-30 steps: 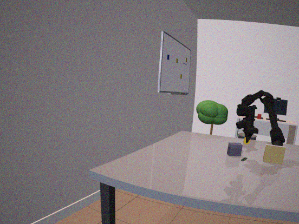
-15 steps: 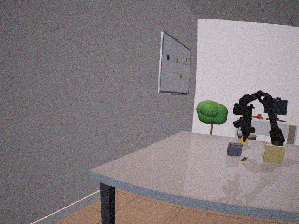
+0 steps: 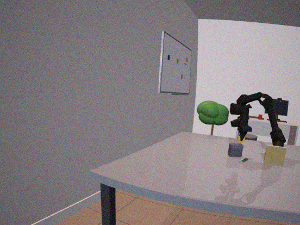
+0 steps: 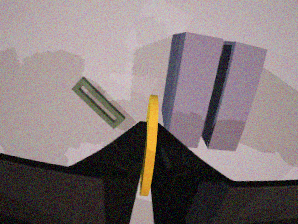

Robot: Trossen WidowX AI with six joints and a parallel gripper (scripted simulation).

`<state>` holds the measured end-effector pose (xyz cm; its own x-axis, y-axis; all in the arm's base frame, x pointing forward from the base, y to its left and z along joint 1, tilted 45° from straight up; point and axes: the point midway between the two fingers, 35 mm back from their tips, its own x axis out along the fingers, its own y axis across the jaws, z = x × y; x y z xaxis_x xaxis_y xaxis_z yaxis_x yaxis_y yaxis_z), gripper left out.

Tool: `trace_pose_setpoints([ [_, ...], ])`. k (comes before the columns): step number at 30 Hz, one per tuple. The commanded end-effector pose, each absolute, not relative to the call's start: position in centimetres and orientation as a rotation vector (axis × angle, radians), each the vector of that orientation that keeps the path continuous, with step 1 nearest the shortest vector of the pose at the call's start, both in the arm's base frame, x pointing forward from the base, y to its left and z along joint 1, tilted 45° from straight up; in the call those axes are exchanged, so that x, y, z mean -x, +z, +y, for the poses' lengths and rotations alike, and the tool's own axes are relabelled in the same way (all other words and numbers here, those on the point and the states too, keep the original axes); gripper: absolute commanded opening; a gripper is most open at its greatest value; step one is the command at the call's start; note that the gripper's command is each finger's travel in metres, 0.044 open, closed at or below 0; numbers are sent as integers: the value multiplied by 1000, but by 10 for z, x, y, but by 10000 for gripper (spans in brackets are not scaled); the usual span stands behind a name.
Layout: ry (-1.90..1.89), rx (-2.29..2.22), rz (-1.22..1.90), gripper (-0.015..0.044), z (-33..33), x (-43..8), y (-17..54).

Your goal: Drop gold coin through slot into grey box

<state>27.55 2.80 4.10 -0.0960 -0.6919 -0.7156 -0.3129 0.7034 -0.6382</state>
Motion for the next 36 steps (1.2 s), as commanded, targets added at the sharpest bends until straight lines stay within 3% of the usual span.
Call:
trace_pose_setpoints([
  [1,-388,814,1686,0,23,-282,46],
  [36,-397,818,1689,0,-4,-302,66],
])
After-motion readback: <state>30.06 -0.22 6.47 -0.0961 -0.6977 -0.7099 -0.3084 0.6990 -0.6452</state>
